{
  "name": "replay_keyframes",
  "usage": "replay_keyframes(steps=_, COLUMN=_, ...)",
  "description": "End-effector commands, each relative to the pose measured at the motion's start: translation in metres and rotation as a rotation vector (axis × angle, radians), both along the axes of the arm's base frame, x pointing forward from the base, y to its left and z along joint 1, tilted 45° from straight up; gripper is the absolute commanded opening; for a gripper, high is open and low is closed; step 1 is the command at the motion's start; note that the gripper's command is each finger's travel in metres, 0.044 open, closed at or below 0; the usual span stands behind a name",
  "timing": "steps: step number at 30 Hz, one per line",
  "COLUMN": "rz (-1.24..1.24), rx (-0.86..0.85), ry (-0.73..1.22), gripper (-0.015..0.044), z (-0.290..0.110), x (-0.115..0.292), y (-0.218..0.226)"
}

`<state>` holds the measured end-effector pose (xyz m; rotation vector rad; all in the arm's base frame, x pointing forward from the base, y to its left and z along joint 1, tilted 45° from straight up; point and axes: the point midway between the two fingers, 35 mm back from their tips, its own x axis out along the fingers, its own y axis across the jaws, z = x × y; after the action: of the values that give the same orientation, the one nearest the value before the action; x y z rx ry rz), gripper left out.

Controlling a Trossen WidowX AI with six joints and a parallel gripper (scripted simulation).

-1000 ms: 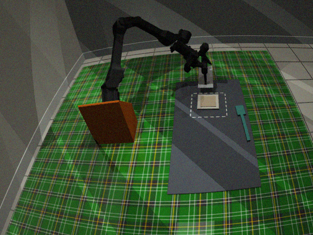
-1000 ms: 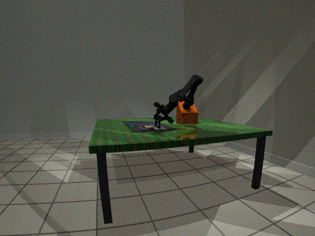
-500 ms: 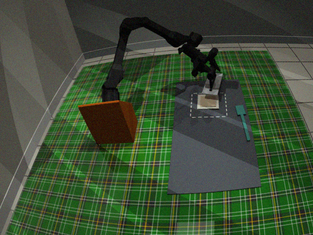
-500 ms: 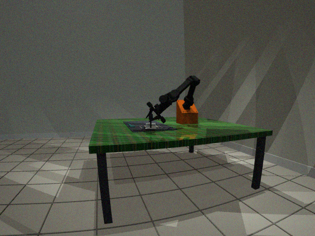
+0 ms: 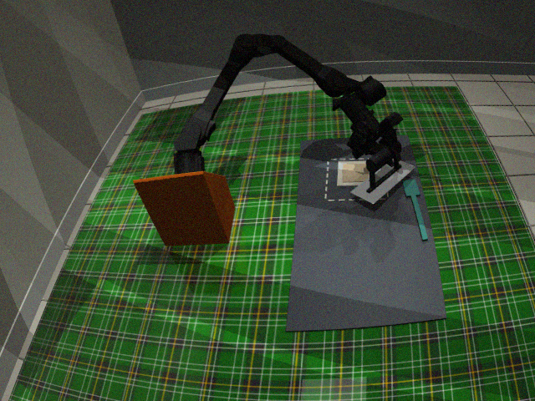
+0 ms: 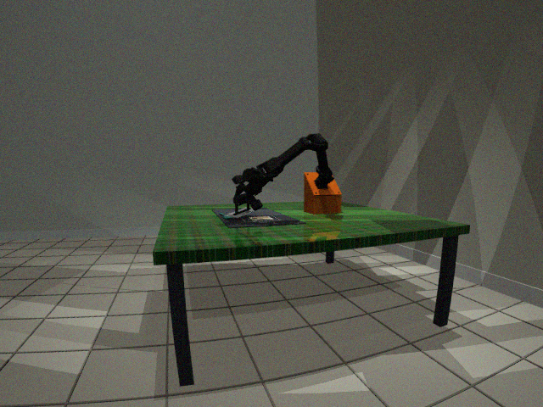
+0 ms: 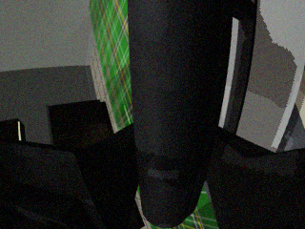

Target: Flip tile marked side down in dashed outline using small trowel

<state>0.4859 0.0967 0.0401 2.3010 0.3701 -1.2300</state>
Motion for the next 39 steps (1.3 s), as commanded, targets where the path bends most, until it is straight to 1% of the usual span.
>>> replay_keyframes(steps=1, rz=-0.115, rx=-0.017, ry=0.049, gripper=0.0, z=-0.023, x=0.005, y=-0.041)
replay_keyframes(steps=7, rz=-0.255, rx=-0.007, ry=0.184, gripper=0.0, z=-0.068, x=-0.003, y=-0.088)
replay_keyframes(steps=14, rz=-0.428, rx=0.014, ry=0.346, gripper=0.0, z=-0.119, x=-0.025, y=-0.141)
replay_keyframes(steps=21, rz=-0.604, rx=0.044, ry=0.507, gripper=0.0, z=-0.167, x=-0.058, y=-0.189)
replay_keyframes(steps=28, rz=-0.779, rx=0.082, ry=0.669, gripper=0.0, z=-0.21, x=-0.101, y=-0.228)
replay_keyframes(steps=31, rz=-0.816, rx=0.091, ry=0.703, gripper=0.0, z=-0.218, x=-0.111, y=-0.235)
replay_keyframes(steps=39, rz=-0.816, rx=0.091, ry=0.703, gripper=0.0, z=-0.218, x=-0.111, y=-0.235)
